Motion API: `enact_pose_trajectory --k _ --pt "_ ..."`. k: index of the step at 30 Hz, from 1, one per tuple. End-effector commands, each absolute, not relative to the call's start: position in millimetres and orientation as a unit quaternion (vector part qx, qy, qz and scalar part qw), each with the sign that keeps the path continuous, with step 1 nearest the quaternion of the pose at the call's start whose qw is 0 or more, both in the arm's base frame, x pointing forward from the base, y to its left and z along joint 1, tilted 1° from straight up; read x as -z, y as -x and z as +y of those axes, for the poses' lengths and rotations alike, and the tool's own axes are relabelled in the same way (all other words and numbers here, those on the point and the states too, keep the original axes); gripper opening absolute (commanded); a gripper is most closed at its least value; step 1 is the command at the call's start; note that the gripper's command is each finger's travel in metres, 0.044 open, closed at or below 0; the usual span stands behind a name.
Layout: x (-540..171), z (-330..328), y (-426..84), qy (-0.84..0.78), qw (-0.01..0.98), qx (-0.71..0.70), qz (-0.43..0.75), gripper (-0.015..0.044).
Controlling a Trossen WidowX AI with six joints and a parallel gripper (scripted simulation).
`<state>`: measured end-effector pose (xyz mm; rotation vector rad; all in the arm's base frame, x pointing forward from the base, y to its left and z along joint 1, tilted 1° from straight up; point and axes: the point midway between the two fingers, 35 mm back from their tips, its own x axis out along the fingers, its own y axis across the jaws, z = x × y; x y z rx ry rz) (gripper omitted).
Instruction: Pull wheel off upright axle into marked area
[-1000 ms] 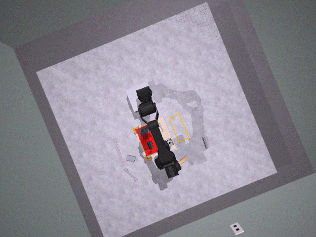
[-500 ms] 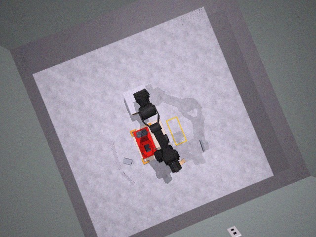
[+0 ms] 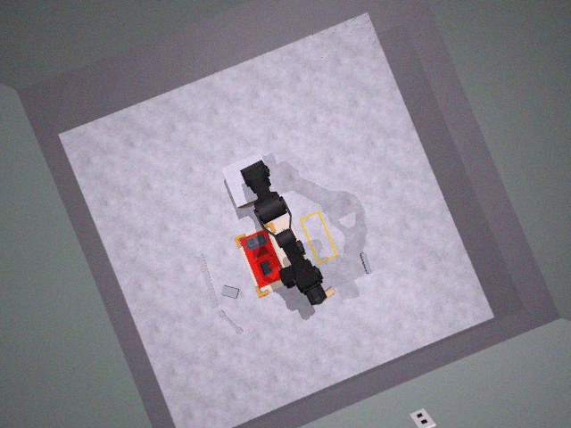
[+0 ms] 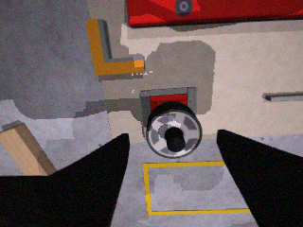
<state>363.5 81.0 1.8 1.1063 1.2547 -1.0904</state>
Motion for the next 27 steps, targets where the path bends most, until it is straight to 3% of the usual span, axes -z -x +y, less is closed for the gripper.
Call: enact_pose_trajectory --k 1,4,8,16,21,27 --pt "14.7 81.2 -361.7 -0.466 0.542 0.46 0.526 0.03" --pt "14.7 81.2 -361.7 -0.466 0.542 0.46 0.526 0.03" --pt "11.1 81.1 -360.5 -0.463 0.54 0.462 0.53 0.0195" --pt "11.1 81.1 -360.5 -0.463 0.54 0.462 0.53 0.0142" --pt "10.3 81.1 -360.5 -0.463 0.54 0.461 0.53 0.001" --pt "8.3 81.2 -360.6 -0.463 0.54 0.461 0.53 0.0"
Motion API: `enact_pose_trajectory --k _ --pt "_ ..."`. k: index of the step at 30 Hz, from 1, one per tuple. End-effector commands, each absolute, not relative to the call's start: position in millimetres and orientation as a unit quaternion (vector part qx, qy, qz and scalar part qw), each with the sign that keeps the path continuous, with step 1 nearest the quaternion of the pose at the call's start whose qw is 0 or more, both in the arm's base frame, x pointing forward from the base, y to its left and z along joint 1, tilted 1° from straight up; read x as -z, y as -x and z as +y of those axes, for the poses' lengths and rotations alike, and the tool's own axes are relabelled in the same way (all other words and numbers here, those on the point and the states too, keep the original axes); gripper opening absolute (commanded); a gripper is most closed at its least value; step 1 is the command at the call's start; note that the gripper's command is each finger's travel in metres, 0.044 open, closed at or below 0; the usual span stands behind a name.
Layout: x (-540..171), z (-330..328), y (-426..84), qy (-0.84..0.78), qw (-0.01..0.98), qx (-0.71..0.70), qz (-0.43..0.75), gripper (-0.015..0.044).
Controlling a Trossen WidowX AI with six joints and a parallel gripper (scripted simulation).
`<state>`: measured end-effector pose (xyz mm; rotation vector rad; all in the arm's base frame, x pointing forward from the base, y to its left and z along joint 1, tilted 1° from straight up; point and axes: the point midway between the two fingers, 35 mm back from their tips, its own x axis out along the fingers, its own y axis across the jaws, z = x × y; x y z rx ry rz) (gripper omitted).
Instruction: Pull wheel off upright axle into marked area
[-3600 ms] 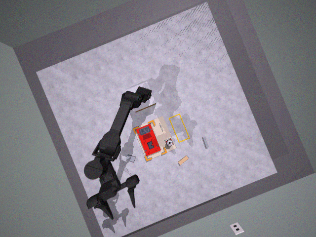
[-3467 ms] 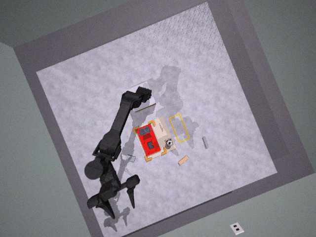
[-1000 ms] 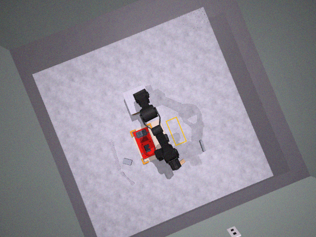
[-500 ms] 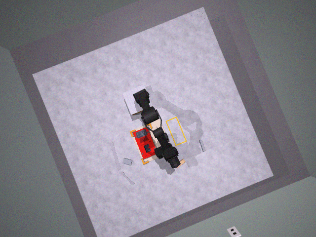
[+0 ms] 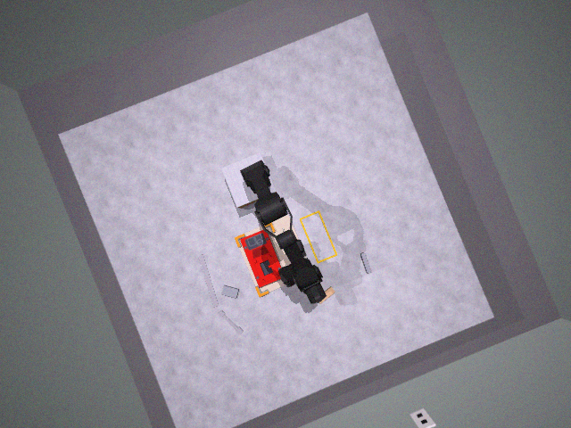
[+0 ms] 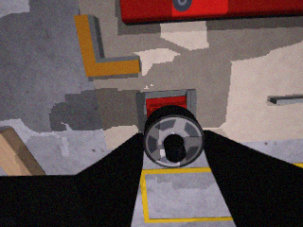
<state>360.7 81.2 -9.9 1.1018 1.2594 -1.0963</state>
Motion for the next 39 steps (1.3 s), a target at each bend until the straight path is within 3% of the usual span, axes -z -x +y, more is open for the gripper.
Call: enact_pose_trajectory --k 1,39 --pt "8.0 81.2 -360.6 -0.463 0.54 0.461 0.53 0.0" --pt "-4.6 81.5 -360.9 -0.464 0.541 0.461 0.529 0.0"
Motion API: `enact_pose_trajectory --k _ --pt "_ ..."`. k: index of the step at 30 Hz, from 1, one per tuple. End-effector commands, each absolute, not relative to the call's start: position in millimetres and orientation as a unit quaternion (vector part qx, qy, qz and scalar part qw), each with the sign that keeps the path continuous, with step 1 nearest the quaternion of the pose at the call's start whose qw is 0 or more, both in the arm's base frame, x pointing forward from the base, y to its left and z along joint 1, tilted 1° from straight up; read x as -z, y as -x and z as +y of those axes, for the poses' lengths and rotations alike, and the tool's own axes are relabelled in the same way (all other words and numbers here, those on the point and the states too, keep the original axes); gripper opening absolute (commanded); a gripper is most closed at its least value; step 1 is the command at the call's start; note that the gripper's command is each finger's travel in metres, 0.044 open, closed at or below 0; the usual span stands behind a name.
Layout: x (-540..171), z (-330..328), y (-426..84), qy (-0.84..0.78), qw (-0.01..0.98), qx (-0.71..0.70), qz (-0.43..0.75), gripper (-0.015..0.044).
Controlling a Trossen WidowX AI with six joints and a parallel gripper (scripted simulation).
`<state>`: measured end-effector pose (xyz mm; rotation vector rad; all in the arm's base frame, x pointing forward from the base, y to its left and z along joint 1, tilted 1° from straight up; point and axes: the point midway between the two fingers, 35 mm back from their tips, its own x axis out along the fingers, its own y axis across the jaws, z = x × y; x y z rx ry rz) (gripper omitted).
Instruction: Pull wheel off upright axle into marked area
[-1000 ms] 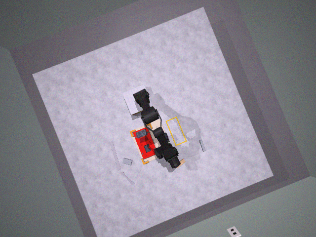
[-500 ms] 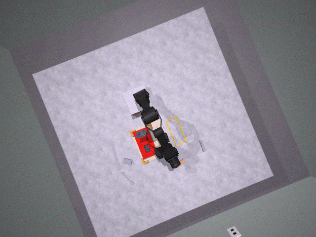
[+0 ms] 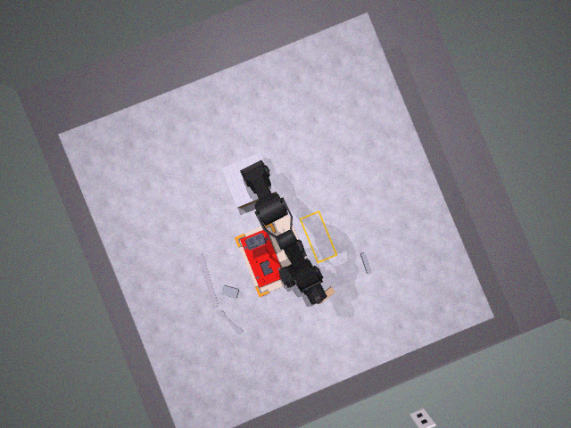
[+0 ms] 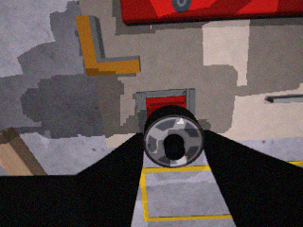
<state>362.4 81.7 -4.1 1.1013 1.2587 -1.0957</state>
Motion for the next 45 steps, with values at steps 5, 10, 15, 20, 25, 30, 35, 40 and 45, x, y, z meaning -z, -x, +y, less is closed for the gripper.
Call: enact_pose_trajectory --k 5,10,15,20,25,30,35,40,45 --pt "-6.2 81.5 -360.9 -0.464 0.541 0.461 0.528 0.0" --pt "-7.9 81.5 -360.9 -0.465 0.541 0.461 0.528 0.0" --pt "-9.5 81.5 -360.9 -0.465 0.541 0.461 0.528 0.0" --pt "-11.2 81.6 -360.9 -0.465 0.541 0.461 0.528 0.0" --pt "-12.9 81.6 -360.9 -0.465 0.541 0.461 0.528 0.0" --pt "-14.5 81.6 -360.8 -0.465 0.542 0.461 0.527 0.0" --pt "-16.2 81.6 -360.8 -0.465 0.542 0.461 0.527 0.0" --pt "-17.8 81.6 -360.7 -0.465 0.542 0.461 0.527 0.0" --pt "-19.5 81.6 -360.7 -0.465 0.542 0.461 0.527 0.0"
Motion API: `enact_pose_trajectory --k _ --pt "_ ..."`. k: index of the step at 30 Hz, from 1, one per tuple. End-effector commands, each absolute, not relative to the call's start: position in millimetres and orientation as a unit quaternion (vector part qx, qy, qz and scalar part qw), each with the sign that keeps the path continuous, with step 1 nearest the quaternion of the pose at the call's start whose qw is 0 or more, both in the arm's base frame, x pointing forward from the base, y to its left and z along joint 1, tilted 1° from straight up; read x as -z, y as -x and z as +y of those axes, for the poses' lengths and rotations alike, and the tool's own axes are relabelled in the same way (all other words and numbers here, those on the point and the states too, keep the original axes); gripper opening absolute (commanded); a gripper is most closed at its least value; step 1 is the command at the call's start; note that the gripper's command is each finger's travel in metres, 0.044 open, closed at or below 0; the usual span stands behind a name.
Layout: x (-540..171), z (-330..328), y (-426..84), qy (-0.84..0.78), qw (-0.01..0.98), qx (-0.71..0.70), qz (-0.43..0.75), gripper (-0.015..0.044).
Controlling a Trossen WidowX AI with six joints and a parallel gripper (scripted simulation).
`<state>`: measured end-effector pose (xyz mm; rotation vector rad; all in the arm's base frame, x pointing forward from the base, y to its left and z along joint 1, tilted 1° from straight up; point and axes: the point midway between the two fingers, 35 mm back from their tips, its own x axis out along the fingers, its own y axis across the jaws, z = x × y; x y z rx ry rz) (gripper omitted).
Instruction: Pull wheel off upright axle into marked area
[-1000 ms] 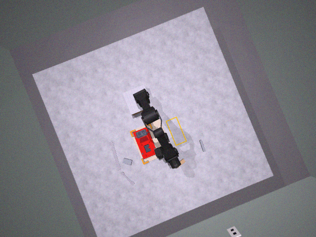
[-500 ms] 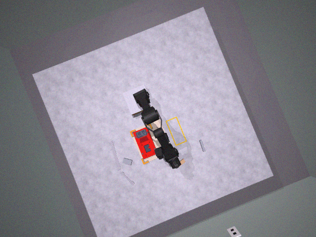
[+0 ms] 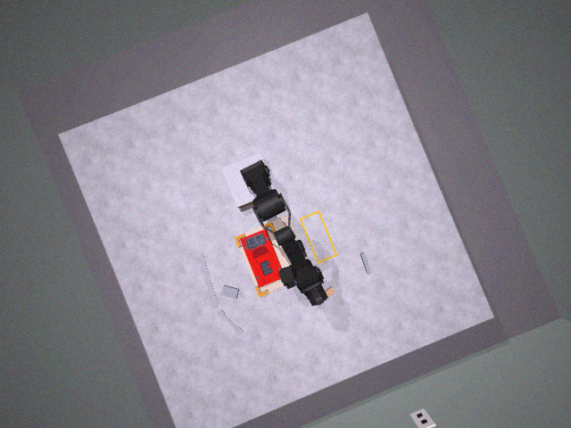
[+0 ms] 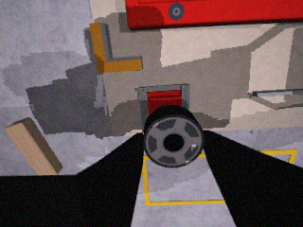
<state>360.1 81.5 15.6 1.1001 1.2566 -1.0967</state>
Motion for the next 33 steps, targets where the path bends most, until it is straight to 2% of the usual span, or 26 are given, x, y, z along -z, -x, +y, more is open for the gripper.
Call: enact_pose_trajectory --k 1,33 --pt "-19.8 81.6 -360.7 -0.465 0.542 0.461 0.527 0.0" --pt "-52.5 87.9 -355.4 -0.465 0.542 0.46 0.528 0.0"
